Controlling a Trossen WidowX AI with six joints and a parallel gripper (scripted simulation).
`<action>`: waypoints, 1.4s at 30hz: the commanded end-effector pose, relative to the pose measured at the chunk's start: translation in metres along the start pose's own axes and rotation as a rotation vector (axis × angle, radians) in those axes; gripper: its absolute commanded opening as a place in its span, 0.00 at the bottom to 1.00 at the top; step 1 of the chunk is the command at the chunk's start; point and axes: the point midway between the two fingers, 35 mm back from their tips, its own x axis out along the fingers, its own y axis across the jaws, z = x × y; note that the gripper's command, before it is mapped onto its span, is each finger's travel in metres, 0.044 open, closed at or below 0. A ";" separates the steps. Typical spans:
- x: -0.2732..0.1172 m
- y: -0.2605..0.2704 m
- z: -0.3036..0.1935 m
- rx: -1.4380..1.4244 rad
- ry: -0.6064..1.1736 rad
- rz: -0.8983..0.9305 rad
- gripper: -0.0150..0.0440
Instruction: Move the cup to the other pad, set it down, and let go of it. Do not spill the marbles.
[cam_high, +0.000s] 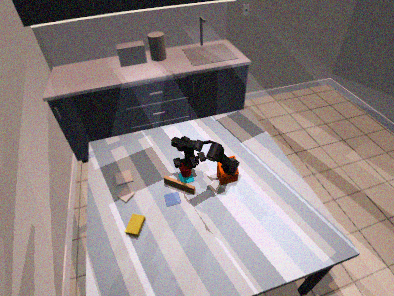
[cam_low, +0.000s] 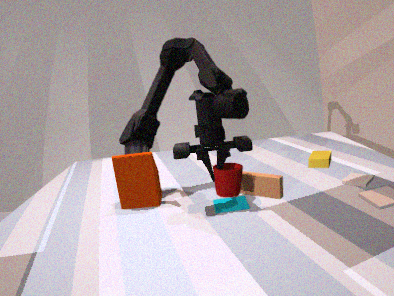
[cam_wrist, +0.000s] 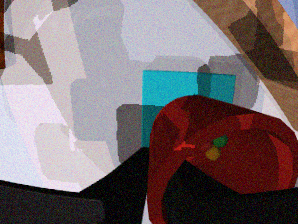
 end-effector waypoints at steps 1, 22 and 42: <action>0.008 0.000 0.001 0.003 -0.004 -0.005 0.25; 0.023 0.001 0.001 0.000 -0.002 0.001 0.25; 0.020 0.001 0.001 0.000 -0.002 0.001 0.47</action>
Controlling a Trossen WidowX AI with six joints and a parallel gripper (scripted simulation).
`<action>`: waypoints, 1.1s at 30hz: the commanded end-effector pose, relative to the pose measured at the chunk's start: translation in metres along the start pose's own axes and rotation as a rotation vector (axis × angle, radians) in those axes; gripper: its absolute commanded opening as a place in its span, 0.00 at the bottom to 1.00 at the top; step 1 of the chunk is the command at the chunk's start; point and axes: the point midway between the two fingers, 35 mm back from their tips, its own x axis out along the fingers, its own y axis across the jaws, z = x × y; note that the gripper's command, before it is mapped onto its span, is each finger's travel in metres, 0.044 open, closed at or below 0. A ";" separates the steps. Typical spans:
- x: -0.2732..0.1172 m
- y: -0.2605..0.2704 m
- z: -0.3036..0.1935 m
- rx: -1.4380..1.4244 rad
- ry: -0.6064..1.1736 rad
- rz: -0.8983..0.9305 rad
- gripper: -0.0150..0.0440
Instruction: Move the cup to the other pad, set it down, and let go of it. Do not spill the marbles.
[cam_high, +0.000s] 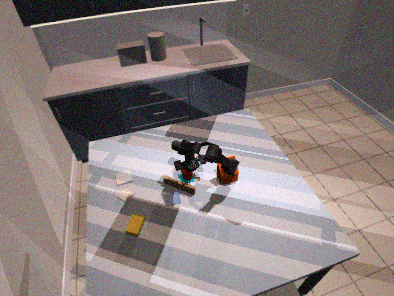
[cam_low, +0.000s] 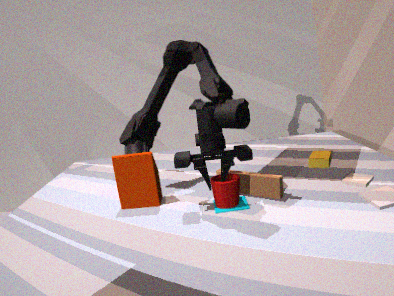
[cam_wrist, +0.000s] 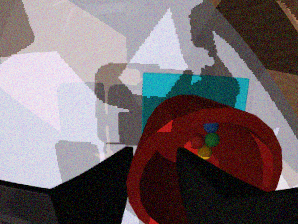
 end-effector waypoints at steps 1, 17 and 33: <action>-0.004 0.000 0.000 -0.002 0.001 0.000 0.47; -0.030 -0.001 -0.001 0.000 0.001 -0.003 0.47; -0.044 0.000 0.001 0.005 -0.005 -0.006 0.56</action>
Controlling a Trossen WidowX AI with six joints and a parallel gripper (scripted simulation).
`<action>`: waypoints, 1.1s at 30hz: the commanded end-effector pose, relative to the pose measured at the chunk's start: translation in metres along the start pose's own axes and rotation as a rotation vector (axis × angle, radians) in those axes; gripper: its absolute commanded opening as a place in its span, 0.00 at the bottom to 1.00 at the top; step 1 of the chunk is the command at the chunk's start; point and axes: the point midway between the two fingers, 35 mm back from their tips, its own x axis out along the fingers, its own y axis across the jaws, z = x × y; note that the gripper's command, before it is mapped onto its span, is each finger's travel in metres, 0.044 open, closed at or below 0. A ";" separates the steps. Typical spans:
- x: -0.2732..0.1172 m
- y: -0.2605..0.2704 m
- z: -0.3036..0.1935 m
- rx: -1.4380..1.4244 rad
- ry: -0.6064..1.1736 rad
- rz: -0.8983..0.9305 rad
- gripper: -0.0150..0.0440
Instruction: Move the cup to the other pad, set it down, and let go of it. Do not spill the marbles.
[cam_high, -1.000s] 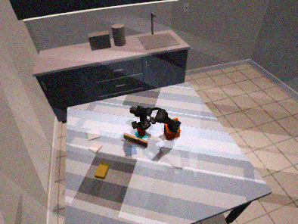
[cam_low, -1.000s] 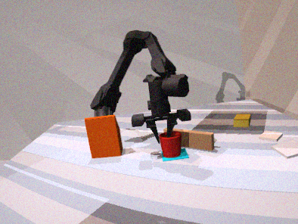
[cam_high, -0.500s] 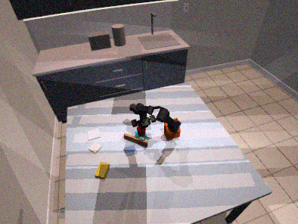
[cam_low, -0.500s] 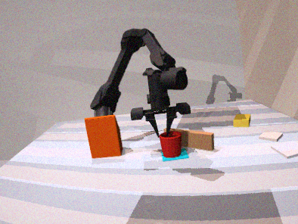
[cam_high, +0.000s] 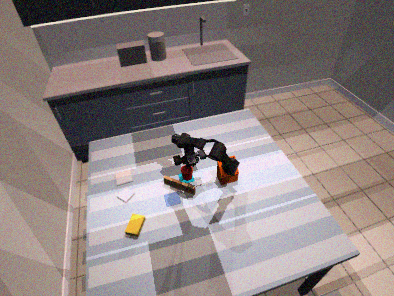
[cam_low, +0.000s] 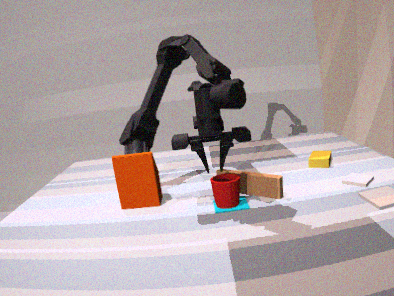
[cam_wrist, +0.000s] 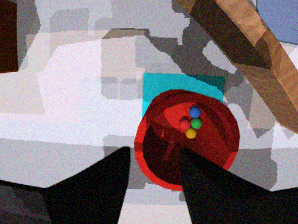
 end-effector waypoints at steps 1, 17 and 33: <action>0.001 0.000 0.000 0.001 -0.001 0.001 0.60; -0.034 -0.002 -0.001 -0.001 0.004 0.002 1.00; -0.060 -0.003 0.000 0.001 0.003 -0.002 1.00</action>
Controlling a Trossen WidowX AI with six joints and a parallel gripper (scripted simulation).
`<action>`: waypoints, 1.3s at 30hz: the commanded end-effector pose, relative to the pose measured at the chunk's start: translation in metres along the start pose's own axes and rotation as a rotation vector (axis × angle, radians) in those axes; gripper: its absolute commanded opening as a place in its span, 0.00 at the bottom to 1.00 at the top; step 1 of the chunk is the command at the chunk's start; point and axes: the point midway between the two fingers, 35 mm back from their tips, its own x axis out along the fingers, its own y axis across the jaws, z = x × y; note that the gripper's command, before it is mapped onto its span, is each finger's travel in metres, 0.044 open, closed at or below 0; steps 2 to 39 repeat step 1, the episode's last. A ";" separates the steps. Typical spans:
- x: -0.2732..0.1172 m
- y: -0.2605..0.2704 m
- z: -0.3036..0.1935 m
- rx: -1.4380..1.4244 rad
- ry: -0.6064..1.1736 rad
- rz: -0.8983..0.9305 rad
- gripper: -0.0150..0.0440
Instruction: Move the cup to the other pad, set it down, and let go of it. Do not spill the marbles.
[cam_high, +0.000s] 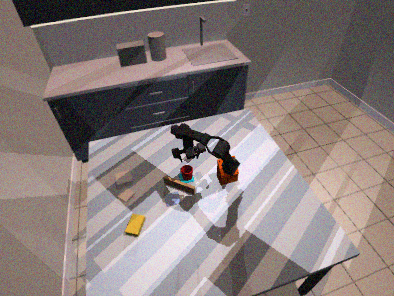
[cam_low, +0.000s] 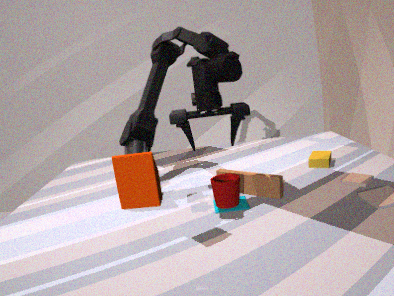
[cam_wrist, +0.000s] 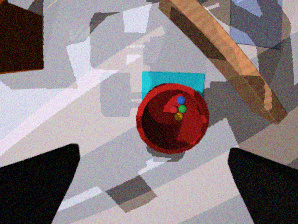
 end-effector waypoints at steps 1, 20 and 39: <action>0.000 0.000 0.000 0.000 0.000 0.000 1.00; 0.000 0.000 0.000 0.000 0.000 0.000 1.00; 0.000 0.000 0.000 0.000 0.000 0.000 1.00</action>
